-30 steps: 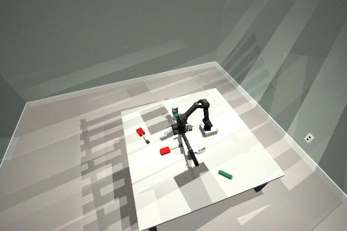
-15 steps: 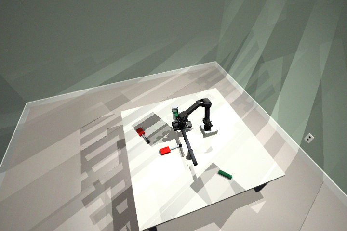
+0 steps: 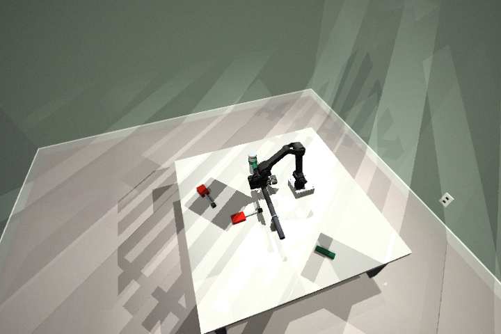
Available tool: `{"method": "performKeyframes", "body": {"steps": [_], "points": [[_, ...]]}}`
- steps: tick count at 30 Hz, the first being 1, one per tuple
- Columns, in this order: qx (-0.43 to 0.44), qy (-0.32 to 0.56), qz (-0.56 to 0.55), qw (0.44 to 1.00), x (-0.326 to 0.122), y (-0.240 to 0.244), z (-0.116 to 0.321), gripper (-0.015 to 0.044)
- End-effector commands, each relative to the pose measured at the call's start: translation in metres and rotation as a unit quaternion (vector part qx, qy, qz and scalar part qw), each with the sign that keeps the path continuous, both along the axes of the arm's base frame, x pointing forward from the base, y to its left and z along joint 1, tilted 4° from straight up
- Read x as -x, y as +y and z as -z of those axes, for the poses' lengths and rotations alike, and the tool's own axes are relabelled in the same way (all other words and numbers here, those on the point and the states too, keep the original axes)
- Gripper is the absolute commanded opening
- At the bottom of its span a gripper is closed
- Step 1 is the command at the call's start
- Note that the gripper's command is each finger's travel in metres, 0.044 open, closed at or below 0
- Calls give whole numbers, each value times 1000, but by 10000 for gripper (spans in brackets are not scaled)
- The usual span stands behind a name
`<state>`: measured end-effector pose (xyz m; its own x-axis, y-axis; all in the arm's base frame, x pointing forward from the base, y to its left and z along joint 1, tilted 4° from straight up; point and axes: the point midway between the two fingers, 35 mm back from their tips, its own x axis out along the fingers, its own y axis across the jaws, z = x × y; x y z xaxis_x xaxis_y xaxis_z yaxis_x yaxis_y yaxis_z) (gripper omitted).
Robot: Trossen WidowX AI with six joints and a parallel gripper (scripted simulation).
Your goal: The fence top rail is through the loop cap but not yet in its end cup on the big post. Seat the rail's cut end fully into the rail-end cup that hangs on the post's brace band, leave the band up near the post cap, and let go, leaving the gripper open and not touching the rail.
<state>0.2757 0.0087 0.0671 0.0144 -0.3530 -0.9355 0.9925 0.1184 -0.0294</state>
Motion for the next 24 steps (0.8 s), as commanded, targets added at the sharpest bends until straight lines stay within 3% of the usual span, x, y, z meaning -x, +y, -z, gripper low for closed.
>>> {"method": "performKeyframes", "body": {"steps": [1, 24], "points": [[1, -2, -2, 1000, -3, -1, -4, 0], [0, 2, -2, 1000, -7, -15, -8, 0]]}}
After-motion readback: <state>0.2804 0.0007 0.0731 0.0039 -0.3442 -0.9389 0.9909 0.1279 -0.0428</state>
